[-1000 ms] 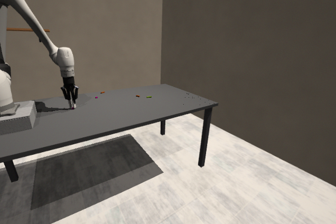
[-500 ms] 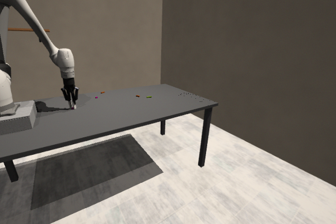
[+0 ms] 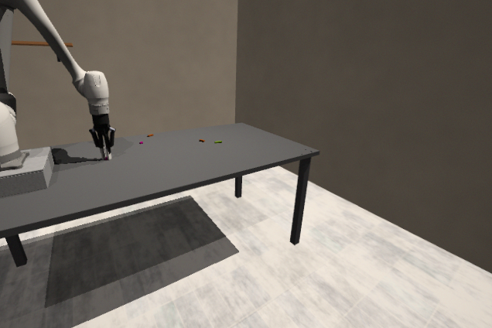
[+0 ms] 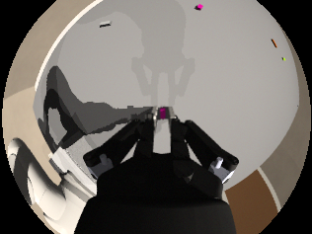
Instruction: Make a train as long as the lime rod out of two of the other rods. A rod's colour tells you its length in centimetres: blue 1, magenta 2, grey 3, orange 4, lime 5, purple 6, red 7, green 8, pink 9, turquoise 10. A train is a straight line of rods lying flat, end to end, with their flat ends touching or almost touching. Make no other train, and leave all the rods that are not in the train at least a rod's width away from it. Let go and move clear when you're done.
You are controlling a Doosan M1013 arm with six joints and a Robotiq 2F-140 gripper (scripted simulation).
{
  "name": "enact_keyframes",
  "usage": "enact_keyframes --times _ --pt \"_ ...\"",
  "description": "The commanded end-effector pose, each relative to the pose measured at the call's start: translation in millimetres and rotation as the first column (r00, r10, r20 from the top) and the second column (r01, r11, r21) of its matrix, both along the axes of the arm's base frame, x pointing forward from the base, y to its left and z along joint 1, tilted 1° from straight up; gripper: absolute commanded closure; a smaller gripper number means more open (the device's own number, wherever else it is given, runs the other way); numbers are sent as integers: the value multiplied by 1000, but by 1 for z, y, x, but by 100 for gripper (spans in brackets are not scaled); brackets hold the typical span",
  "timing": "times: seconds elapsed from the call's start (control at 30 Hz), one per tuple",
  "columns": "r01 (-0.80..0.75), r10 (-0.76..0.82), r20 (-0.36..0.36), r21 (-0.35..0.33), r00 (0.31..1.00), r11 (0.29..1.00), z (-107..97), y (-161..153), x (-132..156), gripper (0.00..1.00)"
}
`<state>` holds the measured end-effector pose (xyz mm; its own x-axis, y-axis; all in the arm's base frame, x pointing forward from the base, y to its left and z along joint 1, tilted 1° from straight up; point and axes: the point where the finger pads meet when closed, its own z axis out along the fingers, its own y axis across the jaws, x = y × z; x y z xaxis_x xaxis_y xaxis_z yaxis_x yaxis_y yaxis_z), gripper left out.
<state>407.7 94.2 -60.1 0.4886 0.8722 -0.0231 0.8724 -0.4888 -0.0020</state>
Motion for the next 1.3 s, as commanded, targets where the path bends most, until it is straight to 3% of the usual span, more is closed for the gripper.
enact_keyframes --times 0.0,0.63,0.67,1.27 --pt "0 0 0 0 1000 1000 0 0 0 77" --pt "0 0 0 0 1000 1000 0 0 0 77" --pt "0 0 0 0 1000 1000 0 0 0 88" --pt "0 0 0 0 1000 1000 0 0 0 88"
